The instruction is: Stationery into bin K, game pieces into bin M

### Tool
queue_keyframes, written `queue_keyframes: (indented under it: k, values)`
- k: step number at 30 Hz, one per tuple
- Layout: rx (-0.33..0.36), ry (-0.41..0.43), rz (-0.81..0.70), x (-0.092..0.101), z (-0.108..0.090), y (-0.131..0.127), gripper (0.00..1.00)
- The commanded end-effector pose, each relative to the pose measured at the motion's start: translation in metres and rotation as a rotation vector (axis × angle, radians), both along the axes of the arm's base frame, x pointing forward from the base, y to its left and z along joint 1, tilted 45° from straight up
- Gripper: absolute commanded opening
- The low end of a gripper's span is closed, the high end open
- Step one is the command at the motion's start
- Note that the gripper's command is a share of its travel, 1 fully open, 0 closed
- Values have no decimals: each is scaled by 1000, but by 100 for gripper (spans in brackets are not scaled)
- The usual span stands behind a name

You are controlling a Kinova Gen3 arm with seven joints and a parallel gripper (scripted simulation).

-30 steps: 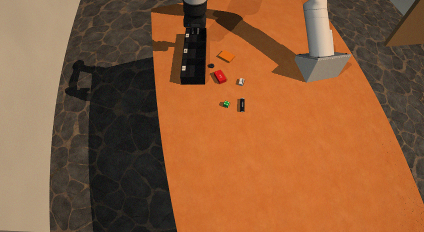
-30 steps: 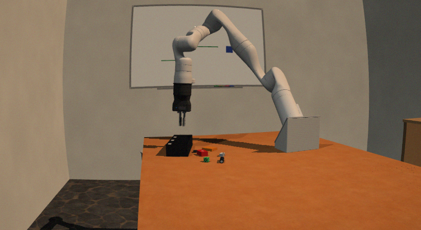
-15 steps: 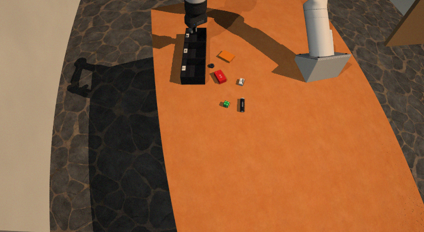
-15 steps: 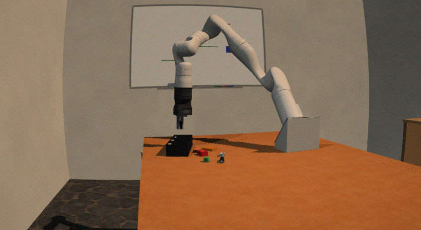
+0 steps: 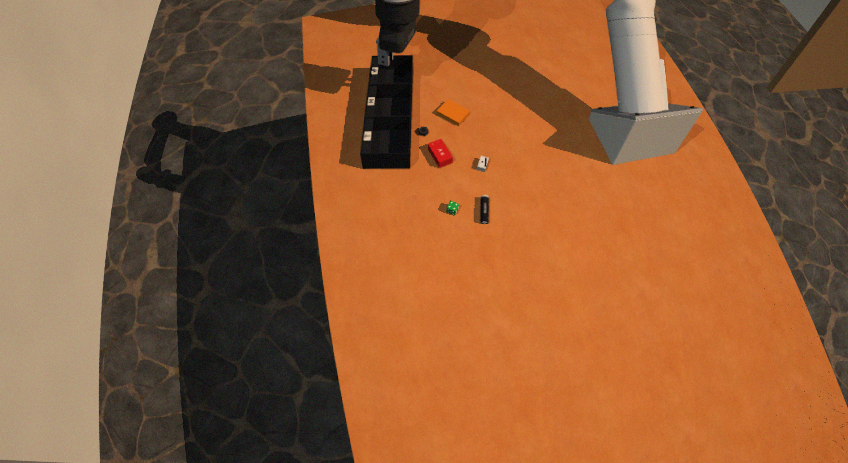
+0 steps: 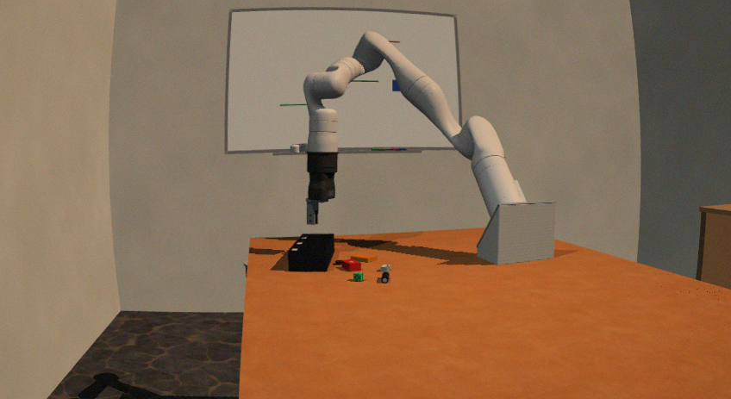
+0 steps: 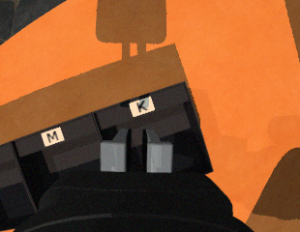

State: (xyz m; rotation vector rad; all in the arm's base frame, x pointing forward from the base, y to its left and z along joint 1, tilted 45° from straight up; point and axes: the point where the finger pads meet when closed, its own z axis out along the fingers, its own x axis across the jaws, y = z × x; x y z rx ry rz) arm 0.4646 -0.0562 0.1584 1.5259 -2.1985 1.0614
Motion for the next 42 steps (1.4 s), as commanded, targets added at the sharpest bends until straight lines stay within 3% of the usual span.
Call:
queue_keyframes:
  k: [1,5,13,37,42]
  values:
    - [-19,121,99,0,1,-4,31]
    - [-43,244,206,0,1,-4,31]
    - [-43,247,207,0,1,-4,31]
    - [-43,247,207,9,-41,-45,31]
    - [-43,247,207,9,-41,-45,31]
